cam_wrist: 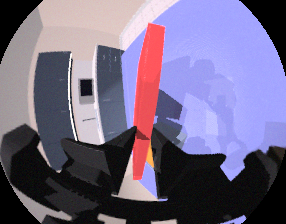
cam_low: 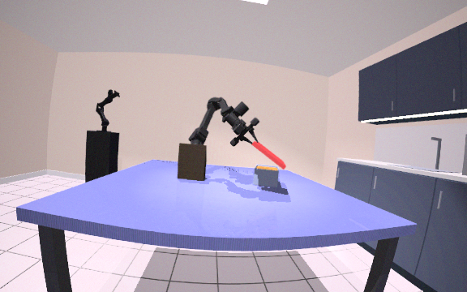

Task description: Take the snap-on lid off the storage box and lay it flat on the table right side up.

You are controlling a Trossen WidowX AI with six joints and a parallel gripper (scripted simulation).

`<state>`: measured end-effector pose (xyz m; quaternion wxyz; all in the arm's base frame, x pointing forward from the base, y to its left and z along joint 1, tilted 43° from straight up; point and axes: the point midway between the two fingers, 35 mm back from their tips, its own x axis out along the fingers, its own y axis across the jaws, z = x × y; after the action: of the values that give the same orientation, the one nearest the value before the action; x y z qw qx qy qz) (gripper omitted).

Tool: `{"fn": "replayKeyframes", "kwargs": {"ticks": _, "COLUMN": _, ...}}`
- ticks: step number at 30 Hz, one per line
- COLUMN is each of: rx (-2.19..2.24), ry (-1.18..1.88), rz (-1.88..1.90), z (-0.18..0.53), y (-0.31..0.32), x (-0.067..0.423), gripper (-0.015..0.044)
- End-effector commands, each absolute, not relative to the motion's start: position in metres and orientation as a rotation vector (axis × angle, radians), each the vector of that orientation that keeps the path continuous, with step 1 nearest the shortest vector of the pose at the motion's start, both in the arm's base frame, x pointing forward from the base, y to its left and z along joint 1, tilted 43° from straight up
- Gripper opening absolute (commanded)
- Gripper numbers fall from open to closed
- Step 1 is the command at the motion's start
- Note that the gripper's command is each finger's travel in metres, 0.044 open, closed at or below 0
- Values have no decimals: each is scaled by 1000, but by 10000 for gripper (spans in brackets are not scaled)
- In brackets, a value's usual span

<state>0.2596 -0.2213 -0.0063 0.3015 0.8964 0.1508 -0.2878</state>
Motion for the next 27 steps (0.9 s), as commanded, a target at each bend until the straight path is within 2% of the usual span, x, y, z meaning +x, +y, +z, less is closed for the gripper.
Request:
{"fn": "replayKeyframes", "kwargs": {"ticks": 1, "rx": 2371, "ry": 392, "rz": -751, "z": -10, "y": -231, "x": 256, "gripper": 0}}
{"fn": "replayKeyframes", "kwargs": {"ticks": 27, "rx": 2367, "ry": 390, "rz": -753, "z": -43, "y": -262, "x": 231, "gripper": 0}}
